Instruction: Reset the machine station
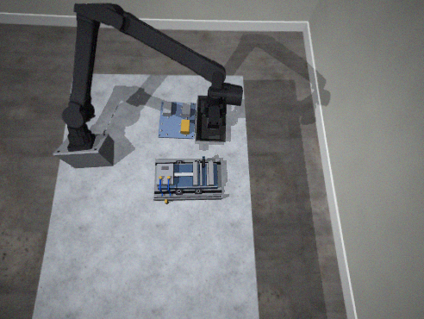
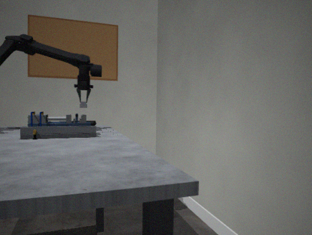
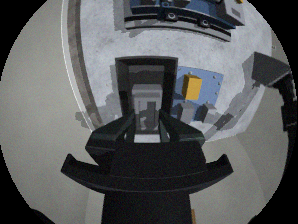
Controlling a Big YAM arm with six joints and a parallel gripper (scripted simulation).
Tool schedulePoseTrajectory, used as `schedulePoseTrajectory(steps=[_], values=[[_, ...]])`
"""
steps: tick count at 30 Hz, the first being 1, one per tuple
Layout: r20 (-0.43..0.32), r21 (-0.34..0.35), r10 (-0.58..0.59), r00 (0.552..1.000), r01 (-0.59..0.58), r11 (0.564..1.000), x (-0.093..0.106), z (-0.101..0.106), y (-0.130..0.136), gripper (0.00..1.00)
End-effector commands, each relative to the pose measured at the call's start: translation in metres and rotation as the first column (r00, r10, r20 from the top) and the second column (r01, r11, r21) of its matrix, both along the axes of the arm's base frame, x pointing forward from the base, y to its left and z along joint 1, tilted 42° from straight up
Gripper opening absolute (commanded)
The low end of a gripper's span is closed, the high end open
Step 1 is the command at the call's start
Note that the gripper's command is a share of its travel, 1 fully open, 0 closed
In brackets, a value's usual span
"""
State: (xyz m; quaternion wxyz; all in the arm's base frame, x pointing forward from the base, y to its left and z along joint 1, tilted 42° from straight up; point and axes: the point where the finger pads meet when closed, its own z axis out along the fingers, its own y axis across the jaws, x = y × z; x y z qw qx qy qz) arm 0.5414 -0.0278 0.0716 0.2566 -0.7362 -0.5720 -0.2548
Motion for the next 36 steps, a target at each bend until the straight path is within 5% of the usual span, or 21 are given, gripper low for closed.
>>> schedulePoseTrajectory(steps=[1, 27, 36], values=[[0.021, -0.007, -0.035, 0.999, 0.035, 0.999, 0.011, 0.010, -0.026, 0.00], [-0.007, 0.000, -0.043, 0.999, 0.043, 0.999, 0.003, -0.011, -0.016, 0.00], [-0.007, 0.001, -0.016, 1.000, 0.016, 1.000, 0.005, -0.021, 0.008, 0.00]])
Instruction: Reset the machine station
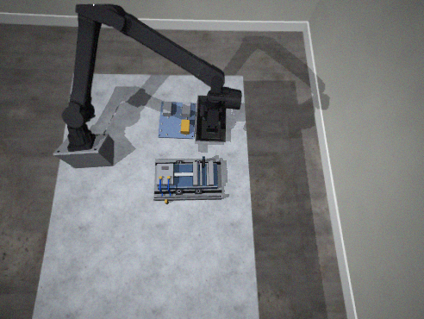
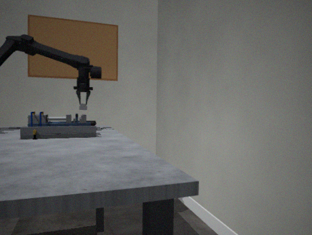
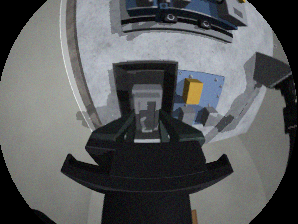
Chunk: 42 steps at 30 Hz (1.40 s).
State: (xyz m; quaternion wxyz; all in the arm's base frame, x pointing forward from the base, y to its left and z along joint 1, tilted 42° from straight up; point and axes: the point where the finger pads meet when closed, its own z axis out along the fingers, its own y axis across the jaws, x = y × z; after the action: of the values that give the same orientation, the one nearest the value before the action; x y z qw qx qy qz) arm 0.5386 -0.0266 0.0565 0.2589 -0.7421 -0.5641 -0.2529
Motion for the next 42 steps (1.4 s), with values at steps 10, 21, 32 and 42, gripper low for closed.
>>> schedulePoseTrajectory(steps=[10, 21, 32, 42], values=[[0.010, -0.002, 0.007, 1.000, -0.007, 1.000, 0.010, -0.016, 0.021, 0.00], [0.008, -0.002, 0.009, 1.000, -0.009, 1.000, 0.011, -0.033, 0.037, 0.00], [0.006, -0.002, 0.006, 1.000, -0.006, 1.000, 0.012, -0.046, 0.048, 0.00], [0.013, -0.003, -0.001, 1.000, 0.001, 1.000, 0.014, -0.052, 0.051, 0.00]])
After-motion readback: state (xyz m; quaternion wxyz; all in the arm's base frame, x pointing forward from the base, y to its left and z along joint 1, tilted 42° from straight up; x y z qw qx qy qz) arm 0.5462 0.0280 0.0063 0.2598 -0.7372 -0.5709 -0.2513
